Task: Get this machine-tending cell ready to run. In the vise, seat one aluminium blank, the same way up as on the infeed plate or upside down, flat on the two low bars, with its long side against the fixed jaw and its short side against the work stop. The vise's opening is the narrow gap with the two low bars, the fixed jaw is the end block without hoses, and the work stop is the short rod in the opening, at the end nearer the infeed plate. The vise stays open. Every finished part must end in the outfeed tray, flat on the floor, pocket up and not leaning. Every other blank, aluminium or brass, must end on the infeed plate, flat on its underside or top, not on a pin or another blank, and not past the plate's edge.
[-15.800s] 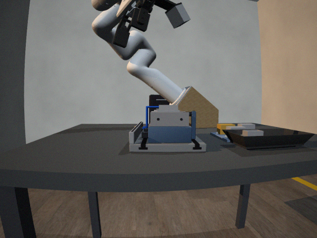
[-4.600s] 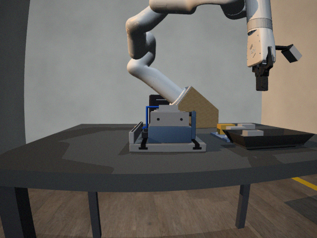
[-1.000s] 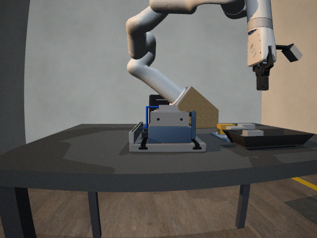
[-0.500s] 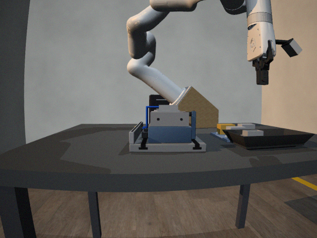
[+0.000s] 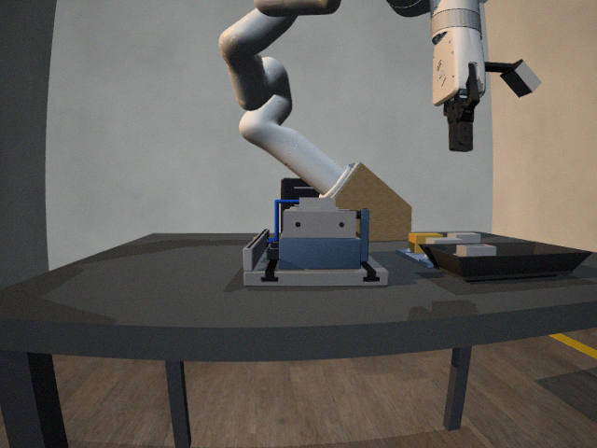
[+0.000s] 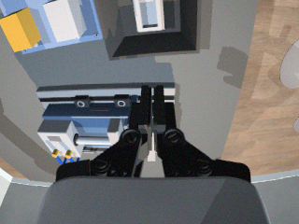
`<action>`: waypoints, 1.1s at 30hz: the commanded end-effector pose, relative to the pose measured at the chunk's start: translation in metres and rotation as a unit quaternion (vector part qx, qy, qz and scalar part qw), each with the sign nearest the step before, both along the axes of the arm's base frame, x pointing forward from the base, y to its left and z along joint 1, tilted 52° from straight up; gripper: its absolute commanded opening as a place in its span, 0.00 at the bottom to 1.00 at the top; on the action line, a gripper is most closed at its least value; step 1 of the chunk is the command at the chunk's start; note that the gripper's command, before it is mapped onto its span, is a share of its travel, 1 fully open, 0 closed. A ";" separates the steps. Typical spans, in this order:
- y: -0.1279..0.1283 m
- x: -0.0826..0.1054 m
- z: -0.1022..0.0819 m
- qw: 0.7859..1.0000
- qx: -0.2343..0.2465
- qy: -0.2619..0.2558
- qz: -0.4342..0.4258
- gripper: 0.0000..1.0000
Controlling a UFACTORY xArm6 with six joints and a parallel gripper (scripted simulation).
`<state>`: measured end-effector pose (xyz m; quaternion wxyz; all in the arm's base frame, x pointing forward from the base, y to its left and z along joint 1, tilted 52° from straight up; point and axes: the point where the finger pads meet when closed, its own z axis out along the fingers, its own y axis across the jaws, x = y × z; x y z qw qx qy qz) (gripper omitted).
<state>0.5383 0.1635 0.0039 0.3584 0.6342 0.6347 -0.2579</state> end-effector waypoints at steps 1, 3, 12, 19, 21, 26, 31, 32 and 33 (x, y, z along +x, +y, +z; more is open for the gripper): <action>-0.017 0.000 0.030 1.000 0.005 -0.002 0.005 0.00; -0.029 -0.001 0.047 1.000 0.005 -0.002 0.005 0.00; -0.067 -0.011 0.093 1.000 0.005 -0.002 0.005 0.00; -0.090 -0.020 0.118 1.000 0.005 -0.002 0.005 0.00; -0.108 -0.030 0.135 1.000 0.004 -0.002 0.005 0.00; -0.131 -0.043 0.155 1.000 0.003 -0.003 0.005 0.00; -0.152 -0.058 0.171 1.000 0.002 -0.003 0.005 0.00; -0.152 -0.059 0.172 1.000 0.002 -0.003 0.005 0.00; -0.152 -0.059 0.172 1.000 0.002 -0.003 0.005 0.00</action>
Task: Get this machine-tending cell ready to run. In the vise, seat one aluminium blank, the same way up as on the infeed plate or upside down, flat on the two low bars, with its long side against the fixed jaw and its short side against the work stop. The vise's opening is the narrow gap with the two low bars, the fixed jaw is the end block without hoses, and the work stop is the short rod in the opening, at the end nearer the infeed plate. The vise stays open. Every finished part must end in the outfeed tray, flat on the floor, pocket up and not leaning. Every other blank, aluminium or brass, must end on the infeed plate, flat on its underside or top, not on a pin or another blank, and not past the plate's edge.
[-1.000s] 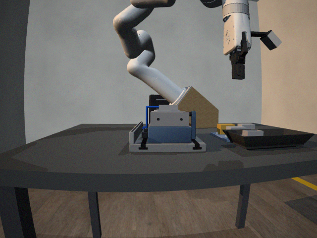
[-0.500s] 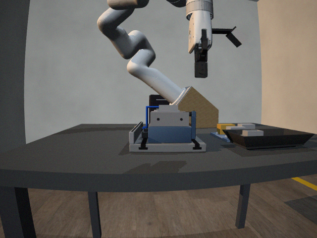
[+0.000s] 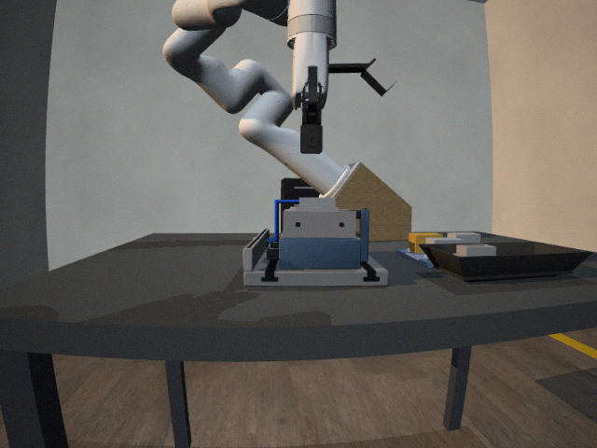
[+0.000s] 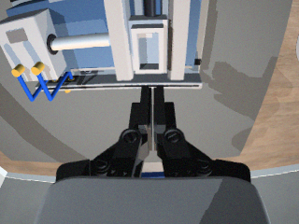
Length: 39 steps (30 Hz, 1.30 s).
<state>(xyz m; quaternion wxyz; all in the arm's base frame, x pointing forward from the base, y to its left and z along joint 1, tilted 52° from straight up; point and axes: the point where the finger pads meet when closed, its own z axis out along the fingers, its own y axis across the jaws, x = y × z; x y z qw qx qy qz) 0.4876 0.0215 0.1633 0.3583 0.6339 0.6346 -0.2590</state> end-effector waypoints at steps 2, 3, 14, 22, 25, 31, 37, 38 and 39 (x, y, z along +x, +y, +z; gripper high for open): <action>-0.010 -0.008 0.012 1.000 0.003 -0.003 0.005 0.00; -0.010 -0.008 0.012 1.000 0.003 -0.003 0.005 0.00; -0.010 -0.008 0.012 1.000 0.003 -0.003 0.005 0.00; -0.010 -0.008 0.012 1.000 0.003 -0.003 0.005 0.00; -0.010 -0.008 0.012 1.000 0.003 -0.003 0.005 0.00; -0.010 -0.008 0.012 1.000 0.003 -0.003 0.005 0.00; -0.010 -0.008 0.012 1.000 0.003 -0.003 0.005 0.00; -0.009 -0.008 0.011 1.000 0.003 -0.003 0.005 0.00; -0.007 -0.008 0.008 1.000 0.003 -0.003 0.005 0.00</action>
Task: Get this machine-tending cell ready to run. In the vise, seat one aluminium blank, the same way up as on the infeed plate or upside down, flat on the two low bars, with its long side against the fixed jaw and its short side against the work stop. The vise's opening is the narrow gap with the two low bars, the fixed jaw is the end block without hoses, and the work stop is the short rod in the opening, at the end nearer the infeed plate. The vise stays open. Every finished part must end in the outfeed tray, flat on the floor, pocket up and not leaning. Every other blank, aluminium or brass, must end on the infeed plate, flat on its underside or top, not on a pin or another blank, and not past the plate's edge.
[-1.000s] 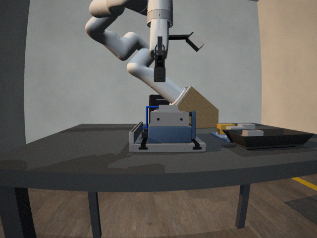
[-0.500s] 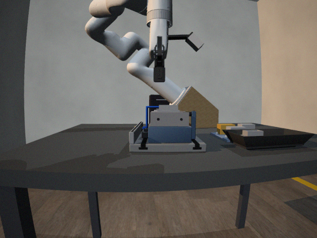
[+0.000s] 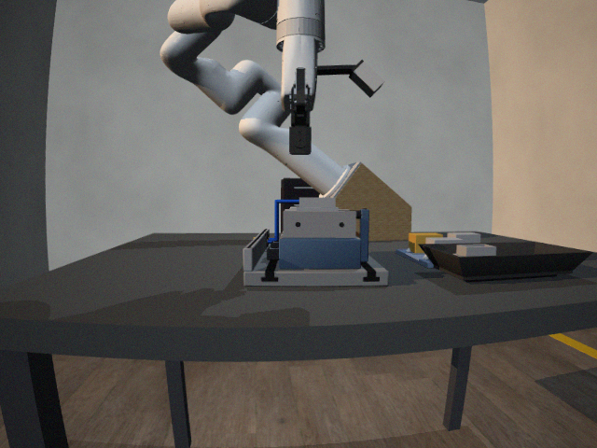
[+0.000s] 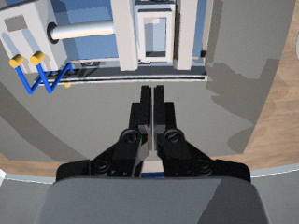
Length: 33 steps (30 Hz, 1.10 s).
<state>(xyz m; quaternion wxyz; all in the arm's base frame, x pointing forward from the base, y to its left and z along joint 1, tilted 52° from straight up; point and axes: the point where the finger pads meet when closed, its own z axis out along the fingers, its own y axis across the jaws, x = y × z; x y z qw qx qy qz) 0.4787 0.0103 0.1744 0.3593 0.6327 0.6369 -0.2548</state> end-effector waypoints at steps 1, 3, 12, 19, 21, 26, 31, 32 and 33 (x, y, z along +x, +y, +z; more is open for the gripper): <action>0.007 0.001 -0.006 1.000 0.001 -0.001 0.001 0.00; 0.013 0.002 -0.014 1.000 0.001 -0.001 0.001 0.00; 0.016 0.002 -0.018 1.000 0.000 -0.001 0.001 0.69; 0.016 0.002 -0.018 1.000 0.000 -0.001 0.001 0.69; 0.016 0.002 -0.018 1.000 0.000 -0.001 0.001 0.69; 0.016 0.002 -0.018 1.000 0.000 -0.001 0.001 0.69; 0.016 0.002 -0.018 1.000 0.000 -0.001 0.001 0.69; 0.016 0.002 -0.018 1.000 0.000 -0.001 0.001 0.69; 0.016 0.002 -0.018 1.000 0.000 -0.001 0.001 0.69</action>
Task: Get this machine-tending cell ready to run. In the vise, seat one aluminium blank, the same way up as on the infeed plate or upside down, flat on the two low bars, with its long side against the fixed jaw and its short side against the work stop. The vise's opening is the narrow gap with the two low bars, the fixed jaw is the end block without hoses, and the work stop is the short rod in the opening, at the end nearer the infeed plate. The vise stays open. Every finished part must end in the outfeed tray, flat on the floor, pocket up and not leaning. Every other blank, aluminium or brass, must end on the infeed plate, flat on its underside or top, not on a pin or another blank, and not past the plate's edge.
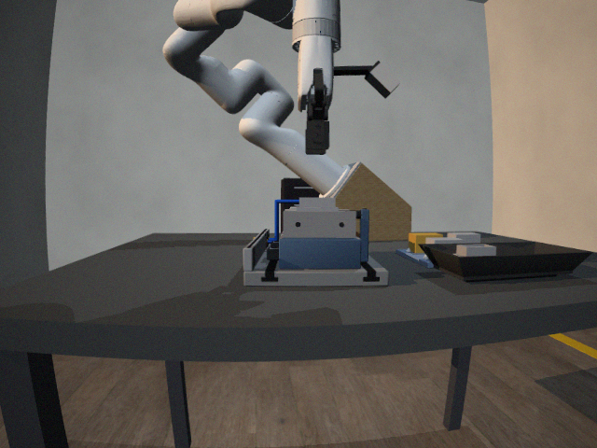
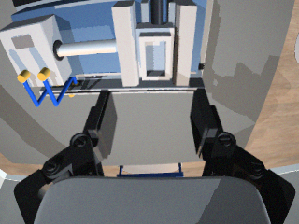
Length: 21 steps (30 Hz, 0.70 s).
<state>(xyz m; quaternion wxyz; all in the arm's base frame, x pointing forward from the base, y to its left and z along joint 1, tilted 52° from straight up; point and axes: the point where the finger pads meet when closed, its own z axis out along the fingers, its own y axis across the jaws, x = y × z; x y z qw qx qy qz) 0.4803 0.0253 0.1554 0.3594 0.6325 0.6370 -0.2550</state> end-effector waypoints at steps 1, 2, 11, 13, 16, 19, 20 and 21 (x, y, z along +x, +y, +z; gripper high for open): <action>0.001 0.001 0.001 1.000 0.001 -0.001 0.001 0.69; 0.001 0.001 0.001 1.000 0.001 -0.001 0.001 0.69; 0.001 0.001 0.001 1.000 0.001 -0.001 0.001 0.69; 0.001 0.001 0.001 1.000 0.001 -0.001 0.001 0.69; 0.001 0.001 0.000 1.000 0.001 -0.001 0.001 0.69; 0.000 0.001 0.000 1.000 0.001 -0.001 0.001 0.69; -0.001 0.001 -0.001 1.000 0.001 -0.001 0.001 0.69; -0.001 0.001 -0.001 1.000 0.001 -0.001 0.001 0.69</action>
